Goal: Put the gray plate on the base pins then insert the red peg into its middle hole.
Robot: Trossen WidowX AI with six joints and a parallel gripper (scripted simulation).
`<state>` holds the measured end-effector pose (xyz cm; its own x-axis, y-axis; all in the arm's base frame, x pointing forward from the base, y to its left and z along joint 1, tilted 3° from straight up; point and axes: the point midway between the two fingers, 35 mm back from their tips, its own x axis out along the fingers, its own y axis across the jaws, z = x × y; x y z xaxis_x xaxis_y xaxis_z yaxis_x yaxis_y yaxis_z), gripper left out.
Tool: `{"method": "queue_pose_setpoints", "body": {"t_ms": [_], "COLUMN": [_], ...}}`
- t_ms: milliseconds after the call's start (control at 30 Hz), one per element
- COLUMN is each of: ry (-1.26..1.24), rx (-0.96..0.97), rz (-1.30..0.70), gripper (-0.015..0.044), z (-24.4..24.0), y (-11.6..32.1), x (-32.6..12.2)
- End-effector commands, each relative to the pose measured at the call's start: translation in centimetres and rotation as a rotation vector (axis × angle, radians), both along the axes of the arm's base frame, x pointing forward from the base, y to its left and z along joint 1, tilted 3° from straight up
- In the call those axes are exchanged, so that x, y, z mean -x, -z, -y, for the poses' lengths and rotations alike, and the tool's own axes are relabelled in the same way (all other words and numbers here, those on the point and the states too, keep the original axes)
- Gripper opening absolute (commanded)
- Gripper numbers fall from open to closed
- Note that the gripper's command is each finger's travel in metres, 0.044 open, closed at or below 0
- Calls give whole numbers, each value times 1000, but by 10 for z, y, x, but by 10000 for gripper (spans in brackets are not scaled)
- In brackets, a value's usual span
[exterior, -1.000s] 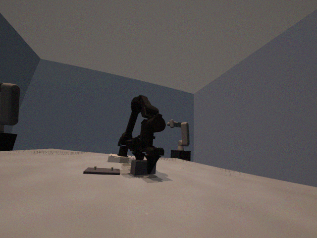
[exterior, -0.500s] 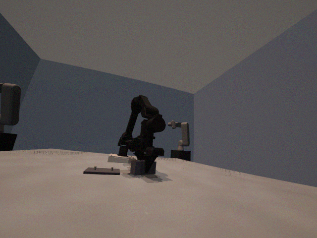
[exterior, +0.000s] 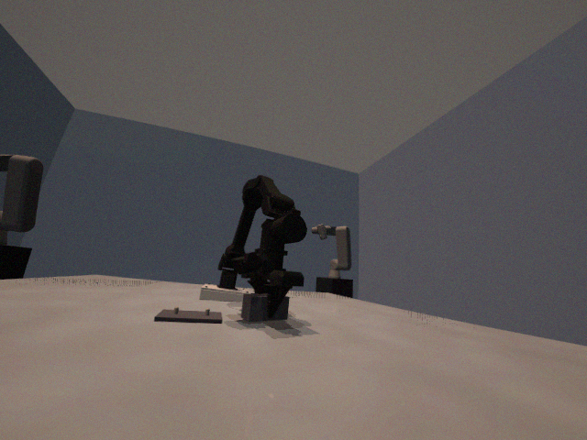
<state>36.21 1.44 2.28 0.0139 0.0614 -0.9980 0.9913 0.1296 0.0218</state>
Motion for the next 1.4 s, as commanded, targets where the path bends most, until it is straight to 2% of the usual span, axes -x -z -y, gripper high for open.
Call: {"method": "queue_pose_setpoints", "body": {"t_ms": [0,1167,1367], "ry": [2,2,3], "rx": [3,4,4], "rz": [12,13,12], "gripper": [0,0,0], "z": [2,15,16], "y": [-15,-125,-129], "x": [-5,2,3]}}
